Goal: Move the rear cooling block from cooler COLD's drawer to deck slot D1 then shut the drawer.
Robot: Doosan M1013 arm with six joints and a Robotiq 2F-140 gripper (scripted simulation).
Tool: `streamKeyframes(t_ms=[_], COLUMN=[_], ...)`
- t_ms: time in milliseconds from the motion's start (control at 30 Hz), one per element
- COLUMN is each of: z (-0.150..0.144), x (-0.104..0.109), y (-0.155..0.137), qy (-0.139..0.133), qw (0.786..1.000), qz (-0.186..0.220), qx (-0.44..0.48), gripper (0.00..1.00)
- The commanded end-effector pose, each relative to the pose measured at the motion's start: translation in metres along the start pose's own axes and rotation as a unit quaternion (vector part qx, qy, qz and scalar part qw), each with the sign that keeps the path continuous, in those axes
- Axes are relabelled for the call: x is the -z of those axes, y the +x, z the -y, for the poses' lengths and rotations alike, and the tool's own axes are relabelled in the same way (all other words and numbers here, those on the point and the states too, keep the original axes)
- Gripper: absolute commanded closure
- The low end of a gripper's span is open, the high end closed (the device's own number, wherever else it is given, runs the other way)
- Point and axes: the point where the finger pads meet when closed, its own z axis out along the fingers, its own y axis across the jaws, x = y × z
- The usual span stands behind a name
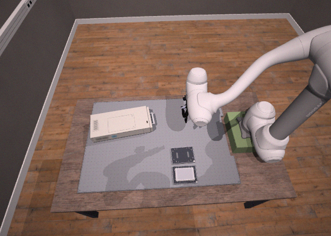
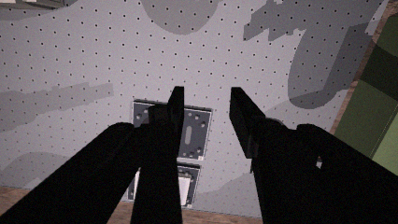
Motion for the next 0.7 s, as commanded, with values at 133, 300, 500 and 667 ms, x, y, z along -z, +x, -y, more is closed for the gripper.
streamKeyframes(t_ms=[133,300,500,667], z=[0.000,0.000,0.006,0.014], x=[0.001,0.001,-0.003,-0.008], y=[0.000,0.000,0.005,0.012], qy=[0.000,0.000,0.000,0.000], qw=[1.000,1.000,1.000,1.000], qz=[-0.001,-0.001,-0.001,-0.001], qx=[-0.003,-0.003,-0.003,-0.003], gripper=[0.66,0.66,0.66,0.66])
